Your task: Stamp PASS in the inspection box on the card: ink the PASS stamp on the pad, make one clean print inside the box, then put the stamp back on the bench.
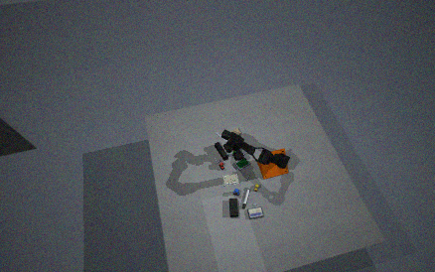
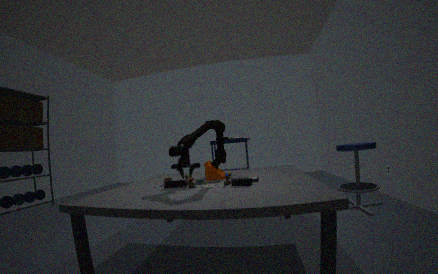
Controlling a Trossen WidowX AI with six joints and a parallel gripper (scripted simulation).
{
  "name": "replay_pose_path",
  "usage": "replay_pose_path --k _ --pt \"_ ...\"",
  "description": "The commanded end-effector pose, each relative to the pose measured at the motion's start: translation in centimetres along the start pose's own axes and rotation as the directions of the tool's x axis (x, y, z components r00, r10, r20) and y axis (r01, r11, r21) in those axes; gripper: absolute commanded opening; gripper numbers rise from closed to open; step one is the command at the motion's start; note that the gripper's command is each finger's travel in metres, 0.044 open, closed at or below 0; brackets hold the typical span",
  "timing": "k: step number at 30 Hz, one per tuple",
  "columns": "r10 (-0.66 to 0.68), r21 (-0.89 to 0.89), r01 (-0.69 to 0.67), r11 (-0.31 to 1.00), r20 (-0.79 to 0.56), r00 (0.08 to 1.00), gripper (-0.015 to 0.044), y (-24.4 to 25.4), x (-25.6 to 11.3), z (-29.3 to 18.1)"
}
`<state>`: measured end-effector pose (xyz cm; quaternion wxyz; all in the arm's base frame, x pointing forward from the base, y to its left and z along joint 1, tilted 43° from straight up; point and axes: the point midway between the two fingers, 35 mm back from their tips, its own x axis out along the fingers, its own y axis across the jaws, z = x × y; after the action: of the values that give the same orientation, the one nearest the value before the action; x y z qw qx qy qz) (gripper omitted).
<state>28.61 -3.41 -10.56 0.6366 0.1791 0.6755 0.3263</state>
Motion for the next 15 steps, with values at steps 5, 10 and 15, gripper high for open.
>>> replay_pose_path --k 5,10,15 --pt "0.008 0.006 -0.008 1.000 0.000 1.000 0.0221 0.09 1.38 -0.22" --pt "0.003 0.000 -0.003 1.000 -0.002 1.000 0.0215 0.05 1.35 -0.15" --pt "0.003 0.000 -0.003 1.000 -0.002 1.000 0.0181 0.05 1.35 -0.15"
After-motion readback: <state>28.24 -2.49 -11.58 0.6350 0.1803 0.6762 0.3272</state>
